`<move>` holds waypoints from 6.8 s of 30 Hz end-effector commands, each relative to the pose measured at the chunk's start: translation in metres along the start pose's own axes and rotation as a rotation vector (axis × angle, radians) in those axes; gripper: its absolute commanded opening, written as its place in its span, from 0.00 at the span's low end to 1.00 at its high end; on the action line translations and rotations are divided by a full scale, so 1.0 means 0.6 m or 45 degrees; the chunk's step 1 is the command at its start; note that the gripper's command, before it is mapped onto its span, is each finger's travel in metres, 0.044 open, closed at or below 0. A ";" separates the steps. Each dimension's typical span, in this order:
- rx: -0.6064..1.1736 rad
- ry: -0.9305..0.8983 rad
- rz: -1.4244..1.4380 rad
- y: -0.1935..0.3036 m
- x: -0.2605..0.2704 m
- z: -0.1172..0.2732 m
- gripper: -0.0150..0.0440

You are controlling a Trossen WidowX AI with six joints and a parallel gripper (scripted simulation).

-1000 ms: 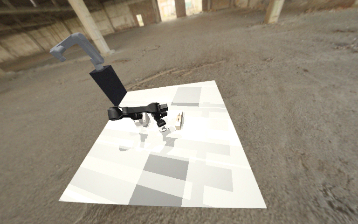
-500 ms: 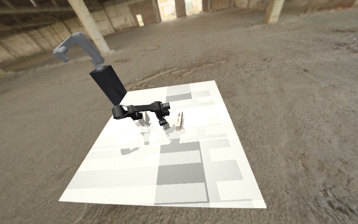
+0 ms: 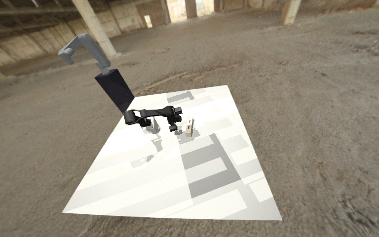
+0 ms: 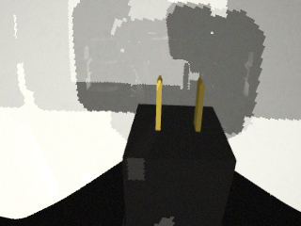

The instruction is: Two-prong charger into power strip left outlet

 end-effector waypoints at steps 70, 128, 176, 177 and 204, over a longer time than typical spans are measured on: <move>-0.010 -0.038 -0.497 -0.139 0.049 -0.033 0.25; -0.011 -0.039 -0.519 -0.169 0.039 -0.032 0.25; -0.011 -0.039 -0.520 -0.183 0.030 -0.032 0.25; -0.011 -0.039 -0.520 -0.184 0.030 -0.032 0.25; -0.012 -0.039 -0.521 -0.196 0.023 -0.030 0.25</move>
Point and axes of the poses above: the point midway between the two fingers, 35 mm back from their tips, its own z axis back along the fingers, its own x axis across the jaws, y = z × x, the point moved 2 cm from there along z, back along the fingers, and after that the axes turned 7 degrees about z, right-handed, at the moved point
